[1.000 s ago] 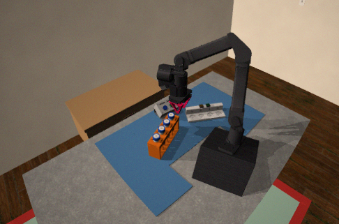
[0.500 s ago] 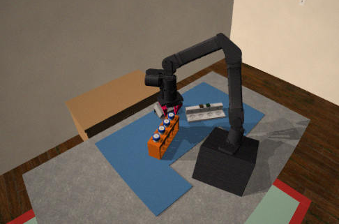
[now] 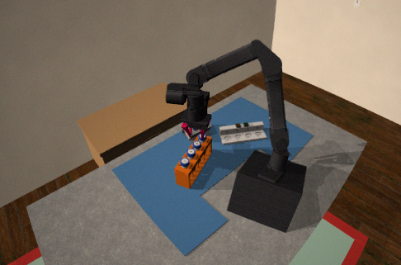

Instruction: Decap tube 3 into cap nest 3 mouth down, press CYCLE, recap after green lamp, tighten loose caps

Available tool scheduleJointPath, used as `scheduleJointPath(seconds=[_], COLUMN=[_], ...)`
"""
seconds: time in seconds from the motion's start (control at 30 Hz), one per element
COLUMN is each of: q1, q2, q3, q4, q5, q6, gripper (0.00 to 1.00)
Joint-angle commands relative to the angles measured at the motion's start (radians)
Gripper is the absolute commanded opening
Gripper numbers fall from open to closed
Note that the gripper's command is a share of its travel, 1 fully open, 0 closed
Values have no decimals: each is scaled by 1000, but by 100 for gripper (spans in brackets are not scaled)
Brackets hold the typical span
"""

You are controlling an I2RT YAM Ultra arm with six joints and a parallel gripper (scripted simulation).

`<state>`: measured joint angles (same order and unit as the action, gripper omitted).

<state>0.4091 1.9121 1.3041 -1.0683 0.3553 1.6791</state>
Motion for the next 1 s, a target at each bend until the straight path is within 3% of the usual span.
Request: scheduleJointPath(seconds=[0.0, 0.1, 0.47, 0.97], q1=[3, 2, -32, -37], q2=[-6, -7, 26, 32], q3=[6, 6, -81, -92], q4=[-5, -6, 127, 145], q5=[2, 2, 6, 6], q6=[114, 114, 77, 72], gripper=[49, 49, 49, 49])
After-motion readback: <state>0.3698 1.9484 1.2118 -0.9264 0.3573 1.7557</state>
